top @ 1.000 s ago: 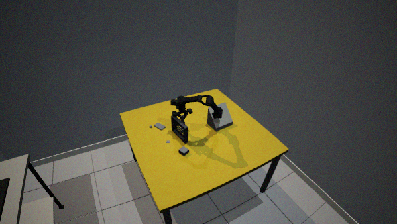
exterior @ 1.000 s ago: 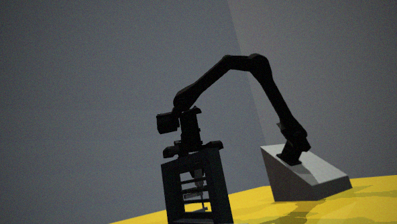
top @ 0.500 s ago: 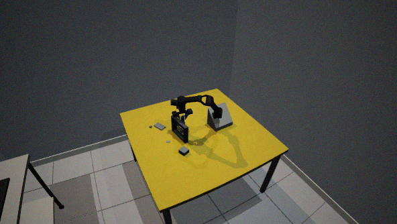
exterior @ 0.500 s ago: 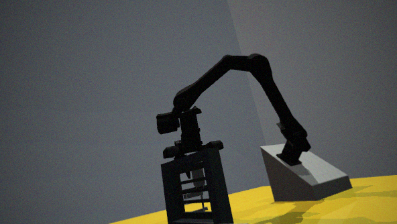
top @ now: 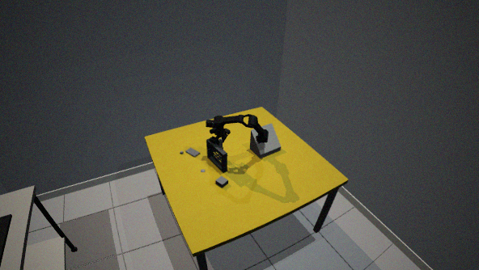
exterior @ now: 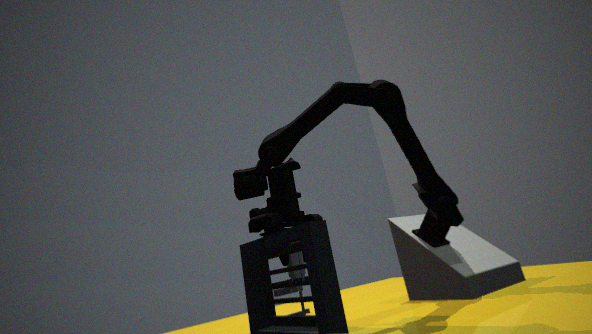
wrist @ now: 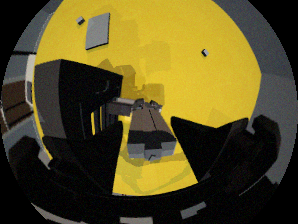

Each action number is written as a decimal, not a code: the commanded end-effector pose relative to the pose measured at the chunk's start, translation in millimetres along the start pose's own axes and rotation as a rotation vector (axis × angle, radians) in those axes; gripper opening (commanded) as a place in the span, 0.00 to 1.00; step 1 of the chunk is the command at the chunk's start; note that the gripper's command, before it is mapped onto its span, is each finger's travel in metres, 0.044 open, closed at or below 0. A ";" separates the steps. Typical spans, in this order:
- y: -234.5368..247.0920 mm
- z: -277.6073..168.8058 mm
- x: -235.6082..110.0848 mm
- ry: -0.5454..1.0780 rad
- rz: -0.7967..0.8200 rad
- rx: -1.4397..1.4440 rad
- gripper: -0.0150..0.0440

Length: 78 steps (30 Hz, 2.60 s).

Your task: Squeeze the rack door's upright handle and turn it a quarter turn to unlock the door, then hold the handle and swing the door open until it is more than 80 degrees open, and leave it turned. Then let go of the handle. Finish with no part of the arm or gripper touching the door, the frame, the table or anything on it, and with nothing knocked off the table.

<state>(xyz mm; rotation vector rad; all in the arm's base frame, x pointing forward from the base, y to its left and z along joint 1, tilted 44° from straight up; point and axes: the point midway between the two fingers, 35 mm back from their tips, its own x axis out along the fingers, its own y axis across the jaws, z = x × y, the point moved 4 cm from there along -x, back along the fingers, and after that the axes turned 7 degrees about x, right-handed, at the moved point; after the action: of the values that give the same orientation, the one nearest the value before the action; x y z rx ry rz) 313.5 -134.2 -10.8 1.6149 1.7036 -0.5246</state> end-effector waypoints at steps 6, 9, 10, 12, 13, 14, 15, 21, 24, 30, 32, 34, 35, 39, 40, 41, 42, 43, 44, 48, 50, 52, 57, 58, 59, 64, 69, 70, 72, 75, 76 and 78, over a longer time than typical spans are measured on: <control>-0.1 -0.5 0.2 0.004 0.003 -0.416 0.74; -0.1 -0.5 0.2 0.003 0.003 -0.565 0.74; -0.1 -0.5 0.2 0.003 0.003 -0.614 0.74; -0.1 -0.5 0.2 0.003 0.003 -0.713 0.74; -0.1 -0.5 0.2 0.003 0.003 -0.763 0.74; -0.1 -0.5 0.2 0.003 0.004 -0.812 0.74; -0.1 -0.5 0.2 0.003 0.004 -0.862 0.74; -0.1 -0.5 0.2 0.003 0.004 -1.159 0.74; -0.1 -0.5 0.2 0.002 0.004 -1.308 0.74; -0.1 -0.5 0.2 0.002 0.005 -1.605 0.74; -0.2 -0.5 0.2 0.001 0.005 -1.704 0.74; -0.2 -0.5 0.2 0.001 0.005 -1.803 0.74; -0.2 -0.5 0.2 0.001 0.005 -1.853 0.74; -0.2 -0.5 0.2 0.001 0.006 -2.051 0.74; -0.2 -0.5 0.2 0.001 0.006 -2.100 0.74; -0.2 -0.5 0.2 0.000 0.006 -2.150 0.74; -0.2 -0.5 0.2 0.000 0.006 -2.200 0.74; -0.2 -0.5 0.2 0.000 0.006 -2.249 0.74; -0.2 -0.5 0.2 0.000 0.006 -2.299 0.74; -0.2 -0.5 0.2 -0.001 0.006 -2.497 0.74; -0.2 -0.5 0.2 -0.001 0.006 -2.596 0.74; -0.2 -0.5 0.2 -0.001 0.007 -2.695 0.74; -0.2 -0.5 0.3 -0.002 0.007 -2.943 0.74; -0.2 -0.5 0.3 -0.002 0.007 -2.992 0.74; -0.2 -0.5 0.3 -0.003 0.007 -3.033 0.74; -0.2 -0.5 0.3 -0.003 0.007 -3.066 0.74; -0.2 -0.5 0.3 -0.003 0.007 -3.066 0.52; -0.2 -0.5 0.3 -0.003 0.007 -3.066 0.47; -0.2 -0.5 0.3 -0.003 0.007 -3.066 0.42; -0.2 -0.5 0.3 -0.003 0.007 -3.066 0.38; -0.2 -0.5 0.3 -0.003 0.007 -3.066 0.37; -0.2 -0.5 0.3 -0.003 0.007 -3.066 0.35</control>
<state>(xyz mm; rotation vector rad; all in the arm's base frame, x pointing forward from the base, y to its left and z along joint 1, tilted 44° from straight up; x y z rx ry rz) 313.4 -134.1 -10.7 -0.7663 0.5198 1.4896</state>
